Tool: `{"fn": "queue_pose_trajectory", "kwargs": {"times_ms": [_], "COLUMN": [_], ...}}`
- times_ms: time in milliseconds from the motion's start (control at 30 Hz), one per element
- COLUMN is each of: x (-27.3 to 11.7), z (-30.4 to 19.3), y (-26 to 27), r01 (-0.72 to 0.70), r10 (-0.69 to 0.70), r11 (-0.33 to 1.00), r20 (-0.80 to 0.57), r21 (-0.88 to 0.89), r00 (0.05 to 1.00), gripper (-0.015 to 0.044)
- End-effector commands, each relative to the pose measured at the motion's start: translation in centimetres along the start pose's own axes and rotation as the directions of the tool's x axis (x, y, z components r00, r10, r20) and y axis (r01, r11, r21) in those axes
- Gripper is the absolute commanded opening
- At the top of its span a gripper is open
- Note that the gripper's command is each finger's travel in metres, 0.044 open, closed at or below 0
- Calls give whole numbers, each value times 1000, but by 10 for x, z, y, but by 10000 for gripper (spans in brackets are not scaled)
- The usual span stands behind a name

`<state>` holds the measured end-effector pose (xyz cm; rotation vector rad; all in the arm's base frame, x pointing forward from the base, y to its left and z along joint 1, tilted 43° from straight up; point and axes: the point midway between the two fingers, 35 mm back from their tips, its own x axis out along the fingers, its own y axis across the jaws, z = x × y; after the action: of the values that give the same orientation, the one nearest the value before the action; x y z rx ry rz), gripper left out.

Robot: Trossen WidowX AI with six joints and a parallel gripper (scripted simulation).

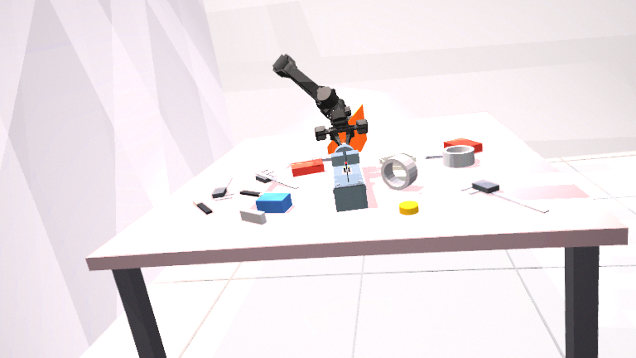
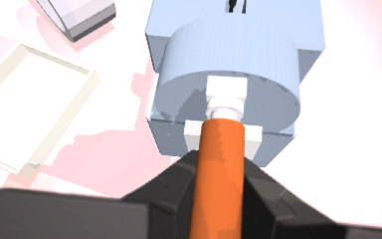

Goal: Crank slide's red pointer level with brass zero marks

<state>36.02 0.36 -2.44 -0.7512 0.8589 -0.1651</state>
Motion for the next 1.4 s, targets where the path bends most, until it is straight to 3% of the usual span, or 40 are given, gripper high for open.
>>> {"fn": "queue_pose_trajectory", "kwargs": {"times_ms": [0,1367], "x": [-1,3], "z": [0,-3], "y": [-9,-20], "r01": [23,23], "r10": [-23,-23], "r11": [1000,1000], "r20": [-1,-1], "r21": [13,12], "r00": [1000,1000], "gripper": [0,0]}}
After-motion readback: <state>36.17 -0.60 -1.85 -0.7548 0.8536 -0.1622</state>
